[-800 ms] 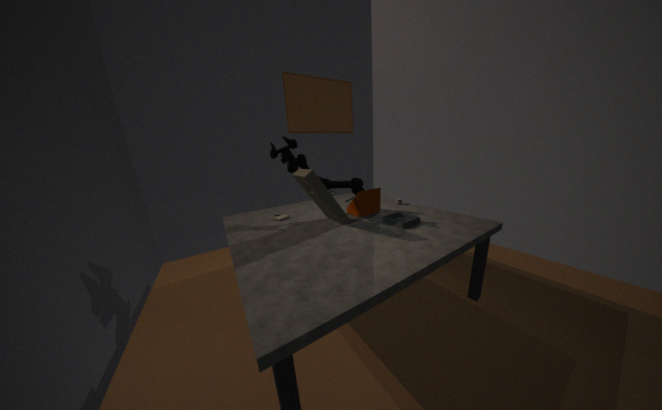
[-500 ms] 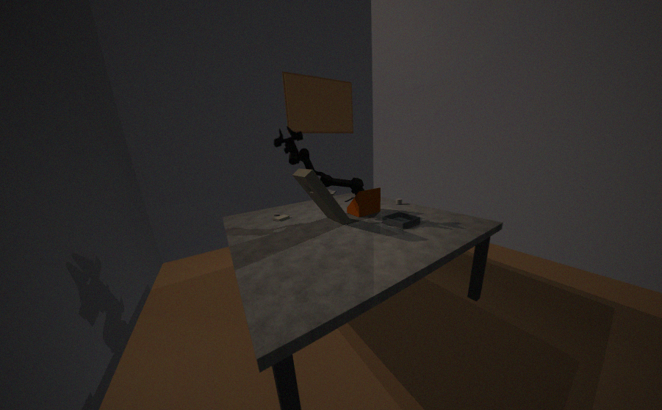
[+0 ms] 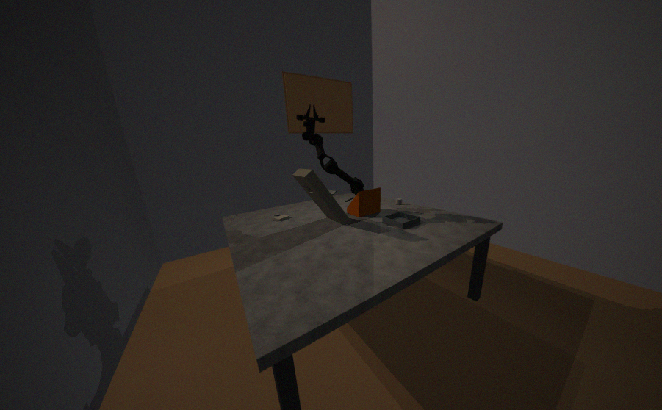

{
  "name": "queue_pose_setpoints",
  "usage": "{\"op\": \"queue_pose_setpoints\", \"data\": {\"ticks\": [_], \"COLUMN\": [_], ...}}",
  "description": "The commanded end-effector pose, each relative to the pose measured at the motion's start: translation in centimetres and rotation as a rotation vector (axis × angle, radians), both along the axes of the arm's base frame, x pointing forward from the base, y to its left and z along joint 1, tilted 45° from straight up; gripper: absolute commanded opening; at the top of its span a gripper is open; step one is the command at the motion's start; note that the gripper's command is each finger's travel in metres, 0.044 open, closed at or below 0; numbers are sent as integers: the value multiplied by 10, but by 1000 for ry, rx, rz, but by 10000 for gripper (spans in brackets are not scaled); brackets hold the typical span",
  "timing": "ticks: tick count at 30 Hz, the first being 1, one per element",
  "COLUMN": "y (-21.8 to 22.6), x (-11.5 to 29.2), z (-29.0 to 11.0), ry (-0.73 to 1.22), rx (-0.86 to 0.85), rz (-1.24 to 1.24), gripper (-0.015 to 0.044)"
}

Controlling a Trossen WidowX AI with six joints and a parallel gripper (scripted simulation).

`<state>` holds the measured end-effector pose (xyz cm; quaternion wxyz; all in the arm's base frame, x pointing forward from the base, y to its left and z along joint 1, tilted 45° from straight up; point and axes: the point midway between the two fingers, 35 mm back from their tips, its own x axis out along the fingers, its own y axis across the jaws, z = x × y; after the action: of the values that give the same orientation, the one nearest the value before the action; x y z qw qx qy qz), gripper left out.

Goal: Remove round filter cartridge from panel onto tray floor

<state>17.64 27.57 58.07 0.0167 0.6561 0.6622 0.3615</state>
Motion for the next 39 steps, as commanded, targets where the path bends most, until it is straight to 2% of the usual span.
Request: {"op": "queue_pose_setpoints", "data": {"ticks": [1,10,16,22,31,39], "y": [-3,-40,-94,-160,-280,-385], "x": [-47,-166,-234,-278,-298,-263], "z": [15,42,54,58,53,33], "ry": [-65,-228,-315,-369,-400,-359], "rx": [57,236,391,561,867,1184], "rz": [96,374,570,752,1016,1222], "gripper": [97,97,97,97,97,97]}}
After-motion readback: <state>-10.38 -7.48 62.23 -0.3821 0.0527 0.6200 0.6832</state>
